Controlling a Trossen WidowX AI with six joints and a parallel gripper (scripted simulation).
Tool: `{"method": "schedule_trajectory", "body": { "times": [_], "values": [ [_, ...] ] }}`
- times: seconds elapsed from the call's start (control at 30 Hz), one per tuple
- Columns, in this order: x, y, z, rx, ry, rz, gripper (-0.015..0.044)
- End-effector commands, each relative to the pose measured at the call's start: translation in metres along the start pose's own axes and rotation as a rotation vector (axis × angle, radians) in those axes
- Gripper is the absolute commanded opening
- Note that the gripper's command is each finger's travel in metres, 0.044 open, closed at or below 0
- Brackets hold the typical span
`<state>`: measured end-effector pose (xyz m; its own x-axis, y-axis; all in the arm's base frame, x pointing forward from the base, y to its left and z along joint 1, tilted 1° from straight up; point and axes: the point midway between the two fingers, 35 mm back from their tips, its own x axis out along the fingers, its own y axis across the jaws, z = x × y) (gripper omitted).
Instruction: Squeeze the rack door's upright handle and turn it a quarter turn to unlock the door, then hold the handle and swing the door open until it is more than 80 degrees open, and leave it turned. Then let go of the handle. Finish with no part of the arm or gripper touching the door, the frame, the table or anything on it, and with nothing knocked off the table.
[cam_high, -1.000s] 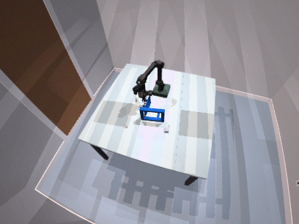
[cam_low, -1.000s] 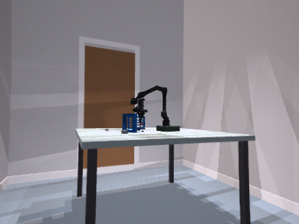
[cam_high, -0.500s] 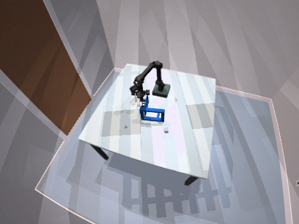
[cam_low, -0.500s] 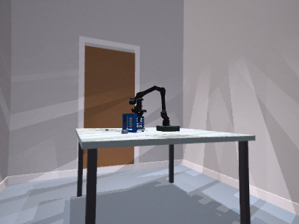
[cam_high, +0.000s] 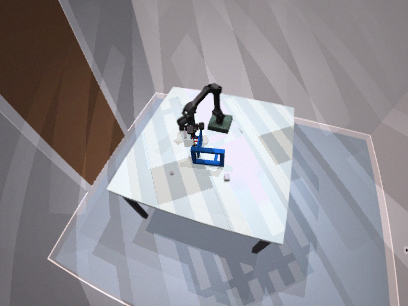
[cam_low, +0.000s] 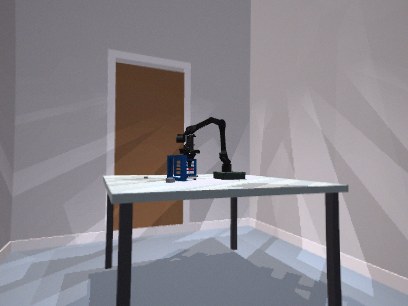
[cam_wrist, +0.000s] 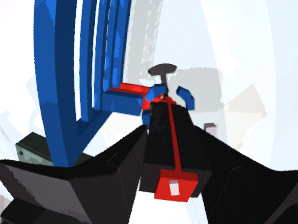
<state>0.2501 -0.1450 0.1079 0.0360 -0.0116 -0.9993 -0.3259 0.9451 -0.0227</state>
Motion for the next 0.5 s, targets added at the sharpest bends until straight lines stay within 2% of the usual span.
{"method": "schedule_trajectory", "body": {
  "times": [0.0, 0.1, 0.47],
  "values": [
    [0.000, 0.001, 0.000, -0.009, 0.000, 0.004, 0.0238],
    [0.000, 0.001, 0.000, -0.009, 0.000, 0.004, 0.0300],
    [-0.013, 0.000, 0.001, -0.009, 0.000, 0.004, 0.0300]
  ]
}}
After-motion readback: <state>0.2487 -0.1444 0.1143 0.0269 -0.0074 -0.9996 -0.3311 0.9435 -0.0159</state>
